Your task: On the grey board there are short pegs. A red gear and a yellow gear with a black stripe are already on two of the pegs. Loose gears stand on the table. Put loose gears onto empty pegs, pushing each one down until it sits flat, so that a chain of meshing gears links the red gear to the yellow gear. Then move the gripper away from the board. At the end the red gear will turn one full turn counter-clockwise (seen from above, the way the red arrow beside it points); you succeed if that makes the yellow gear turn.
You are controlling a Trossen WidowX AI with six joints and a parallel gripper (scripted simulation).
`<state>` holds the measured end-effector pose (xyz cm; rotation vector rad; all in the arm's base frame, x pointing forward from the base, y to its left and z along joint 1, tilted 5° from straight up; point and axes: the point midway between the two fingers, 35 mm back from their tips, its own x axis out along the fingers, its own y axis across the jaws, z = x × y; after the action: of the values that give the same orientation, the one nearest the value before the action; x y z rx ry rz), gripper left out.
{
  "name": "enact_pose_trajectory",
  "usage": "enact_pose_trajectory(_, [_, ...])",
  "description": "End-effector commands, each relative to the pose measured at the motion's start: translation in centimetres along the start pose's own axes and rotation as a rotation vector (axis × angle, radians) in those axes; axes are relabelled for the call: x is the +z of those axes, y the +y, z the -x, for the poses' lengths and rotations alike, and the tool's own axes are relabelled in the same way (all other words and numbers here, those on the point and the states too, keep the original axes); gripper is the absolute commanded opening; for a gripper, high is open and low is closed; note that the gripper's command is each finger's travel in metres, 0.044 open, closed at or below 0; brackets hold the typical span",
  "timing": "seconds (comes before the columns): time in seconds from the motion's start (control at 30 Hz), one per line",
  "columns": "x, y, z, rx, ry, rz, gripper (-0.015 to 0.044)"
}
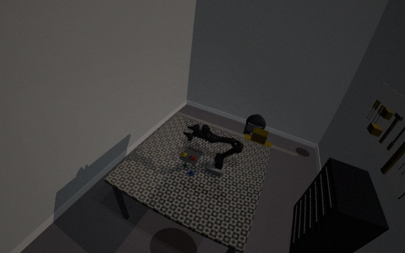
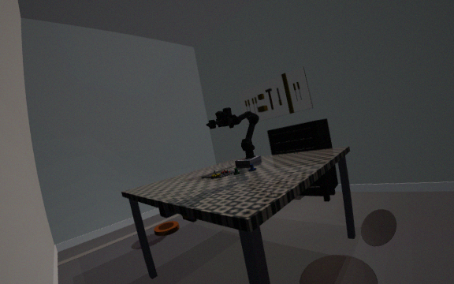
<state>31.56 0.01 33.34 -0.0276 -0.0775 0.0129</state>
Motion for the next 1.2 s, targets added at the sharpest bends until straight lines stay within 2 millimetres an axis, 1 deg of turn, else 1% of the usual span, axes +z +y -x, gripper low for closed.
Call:
enact_pose_trajectory(0.0, [-0.2,0.1,-0.1,0.003,0.013,0.0,0.0426])
enact_pose_trajectory(0.03, [-0.9,0.3,-0.6,0.011,0.05,0.001,0.044])
enact_pose_trajectory(0.07, [-2.1,0.7,-1.2,0.025,0.113,0.002,0.044])
enact_pose_trajectory(0.17, [-6.6,2.4,-2.8,0.077,0.341,0.013,0.044])
enact_pose_trajectory(0.23, [-9.6,3.5,-3.3,0.112,0.493,0.026,0.044])
enact_pose_trajectory(0.3, [-12.7,4.9,-3.4,0.155,0.647,0.042,0.044])
enact_pose_trajectory(0.37, [-15.6,6.2,-3.0,0.197,0.802,0.062,0.044])
enact_pose_trajectory(0.47, [-19.4,7.8,-1.7,0.251,1.03,0.102,0.044])
enact_pose_trajectory(0.57, [-22.5,9.0,0.2,0.295,1.257,0.151,0.044])
enact_pose_trajectory(0.63, [-24.2,9.7,1.7,0.323,1.411,0.19,0.044])
enact_pose_trajectory(0.67, [-24.7,10.0,2.4,0.333,1.468,0.205,0.044])
enact_pose_trajectory(0.73, [-25.1,10.1,2.9,0.34,1.513,0.218,0.044])
enact_pose_trajectory(0.93, [-25.1,10.6,2.8,0.341,1.513,0.218,0.044])
enact_pose_trajectory(0.97, [-25.2,10.6,2.8,0.341,1.513,0.218,0.044])
enact_pose_trajectory(1.07, [-26.5,10.7,2.7,0.341,1.513,0.218,0.044])
enact_pose_trajectory(1.17, [-26.6,10.8,2.7,0.341,1.513,0.218,0.044])
